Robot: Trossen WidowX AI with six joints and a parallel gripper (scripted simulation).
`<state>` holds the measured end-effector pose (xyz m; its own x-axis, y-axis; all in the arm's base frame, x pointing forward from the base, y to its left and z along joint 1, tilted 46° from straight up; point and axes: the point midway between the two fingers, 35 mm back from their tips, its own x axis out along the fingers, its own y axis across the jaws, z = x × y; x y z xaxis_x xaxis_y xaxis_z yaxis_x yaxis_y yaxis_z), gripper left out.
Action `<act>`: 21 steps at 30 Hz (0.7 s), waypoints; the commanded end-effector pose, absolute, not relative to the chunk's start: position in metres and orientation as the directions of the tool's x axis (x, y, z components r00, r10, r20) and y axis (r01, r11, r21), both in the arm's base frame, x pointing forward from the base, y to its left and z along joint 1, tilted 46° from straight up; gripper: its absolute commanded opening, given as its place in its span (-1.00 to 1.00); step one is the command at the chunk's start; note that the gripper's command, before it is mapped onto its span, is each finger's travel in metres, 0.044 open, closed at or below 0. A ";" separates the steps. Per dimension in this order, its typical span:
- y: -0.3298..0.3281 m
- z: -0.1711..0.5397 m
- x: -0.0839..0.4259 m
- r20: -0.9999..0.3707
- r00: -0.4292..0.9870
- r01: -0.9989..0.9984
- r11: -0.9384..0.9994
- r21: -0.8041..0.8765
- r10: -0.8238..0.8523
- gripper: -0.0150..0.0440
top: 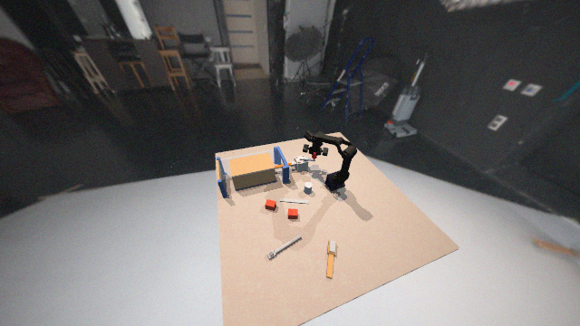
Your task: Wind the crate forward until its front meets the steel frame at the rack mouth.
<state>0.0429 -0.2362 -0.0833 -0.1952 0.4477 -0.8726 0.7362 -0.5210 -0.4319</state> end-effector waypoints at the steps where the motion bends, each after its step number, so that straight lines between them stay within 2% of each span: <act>1: -0.244 -0.095 0.036 -0.877 -0.208 0.731 -0.527 -0.434 0.434 -0.49; 21: -0.261 -0.112 0.029 -0.877 -0.208 0.731 -0.528 -0.433 0.432 -0.49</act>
<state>0.0321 -0.2511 -0.0992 -0.2043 0.4536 -0.8675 0.7320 -0.5175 -0.4430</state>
